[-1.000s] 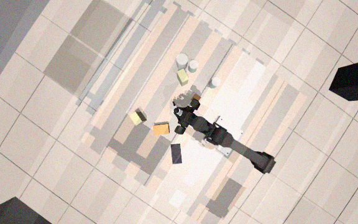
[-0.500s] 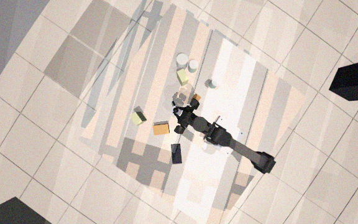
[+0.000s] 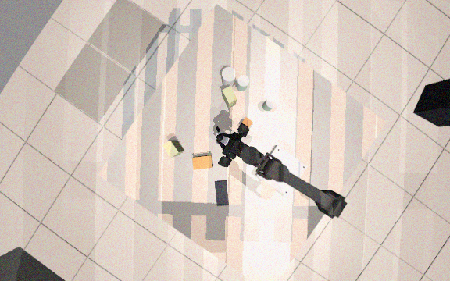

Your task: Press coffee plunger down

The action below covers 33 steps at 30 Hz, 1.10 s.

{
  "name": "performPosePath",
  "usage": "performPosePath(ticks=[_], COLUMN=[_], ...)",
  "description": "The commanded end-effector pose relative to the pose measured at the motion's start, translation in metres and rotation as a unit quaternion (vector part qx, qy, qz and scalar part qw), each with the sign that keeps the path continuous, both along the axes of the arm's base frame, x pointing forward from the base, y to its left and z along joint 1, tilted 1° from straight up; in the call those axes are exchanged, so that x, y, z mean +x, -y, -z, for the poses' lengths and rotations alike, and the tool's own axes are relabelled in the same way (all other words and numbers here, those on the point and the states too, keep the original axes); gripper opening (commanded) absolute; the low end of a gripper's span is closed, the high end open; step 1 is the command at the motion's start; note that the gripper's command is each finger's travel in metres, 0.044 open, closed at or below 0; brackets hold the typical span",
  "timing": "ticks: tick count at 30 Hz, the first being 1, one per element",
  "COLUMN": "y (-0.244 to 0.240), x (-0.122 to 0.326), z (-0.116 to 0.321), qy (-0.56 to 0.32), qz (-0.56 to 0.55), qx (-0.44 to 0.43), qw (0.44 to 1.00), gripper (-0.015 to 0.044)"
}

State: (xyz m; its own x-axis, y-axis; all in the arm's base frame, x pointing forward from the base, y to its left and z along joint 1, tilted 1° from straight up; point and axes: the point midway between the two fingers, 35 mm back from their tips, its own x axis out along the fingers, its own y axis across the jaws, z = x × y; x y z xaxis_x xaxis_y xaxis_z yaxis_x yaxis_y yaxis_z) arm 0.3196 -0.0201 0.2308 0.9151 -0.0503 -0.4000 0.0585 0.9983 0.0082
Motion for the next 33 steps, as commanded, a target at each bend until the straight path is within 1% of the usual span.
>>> performPosePath(ticks=[1,26,33], y=[0.000,0.000,0.000], x=[-0.001,0.007,0.014], z=[0.030,0.071,0.075], qy=[-0.033,-0.033,-0.033], qz=[0.001,0.001,0.001], qx=[0.001,0.001,0.001], qw=[0.999,0.999,0.999], gripper=[0.0113,0.0113,0.0113])
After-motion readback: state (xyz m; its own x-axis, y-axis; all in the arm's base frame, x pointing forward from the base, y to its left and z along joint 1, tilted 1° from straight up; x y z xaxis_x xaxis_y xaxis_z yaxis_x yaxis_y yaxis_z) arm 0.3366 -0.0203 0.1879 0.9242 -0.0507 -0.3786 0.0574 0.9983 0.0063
